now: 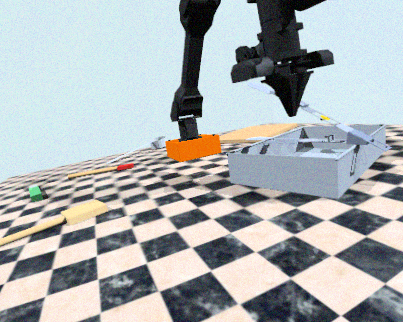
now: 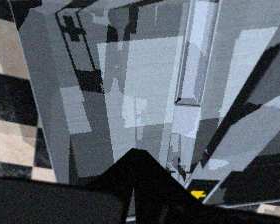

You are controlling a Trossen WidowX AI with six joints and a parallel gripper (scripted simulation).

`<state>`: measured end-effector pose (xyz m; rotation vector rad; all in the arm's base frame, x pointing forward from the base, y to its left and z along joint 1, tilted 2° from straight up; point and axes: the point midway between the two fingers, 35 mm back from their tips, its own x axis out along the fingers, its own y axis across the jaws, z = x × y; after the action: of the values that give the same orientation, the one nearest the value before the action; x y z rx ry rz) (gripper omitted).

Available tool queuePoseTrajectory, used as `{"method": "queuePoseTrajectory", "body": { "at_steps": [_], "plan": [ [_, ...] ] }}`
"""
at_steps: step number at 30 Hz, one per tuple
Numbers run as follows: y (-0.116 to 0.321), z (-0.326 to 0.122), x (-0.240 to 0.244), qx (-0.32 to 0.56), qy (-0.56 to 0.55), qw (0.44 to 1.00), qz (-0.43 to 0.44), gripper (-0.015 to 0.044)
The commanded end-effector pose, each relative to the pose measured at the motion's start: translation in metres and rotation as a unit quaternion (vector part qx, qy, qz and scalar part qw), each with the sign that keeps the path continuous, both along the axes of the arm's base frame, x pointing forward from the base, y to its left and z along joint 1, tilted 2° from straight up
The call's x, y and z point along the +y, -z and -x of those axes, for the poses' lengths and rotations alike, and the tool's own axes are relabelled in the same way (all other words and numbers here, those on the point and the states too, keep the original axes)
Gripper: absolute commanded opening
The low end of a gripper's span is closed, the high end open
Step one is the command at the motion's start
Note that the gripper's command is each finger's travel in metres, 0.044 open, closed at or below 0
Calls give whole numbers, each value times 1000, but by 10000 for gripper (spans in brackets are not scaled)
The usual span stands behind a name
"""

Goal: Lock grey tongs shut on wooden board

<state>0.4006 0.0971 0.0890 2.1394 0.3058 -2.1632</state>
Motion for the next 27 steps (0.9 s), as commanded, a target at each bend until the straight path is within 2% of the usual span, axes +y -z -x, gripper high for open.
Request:
{"method": "queuePoseTrajectory", "body": {
  "at_steps": [1,18,27],
  "plan": [
    [8,1,0,2,-3,1000,-2,-150],
    [35,2,0,2,-3,1000,-2,-150],
    [36,3,3,2,-4,1000,-1,-150]
  ]
}}
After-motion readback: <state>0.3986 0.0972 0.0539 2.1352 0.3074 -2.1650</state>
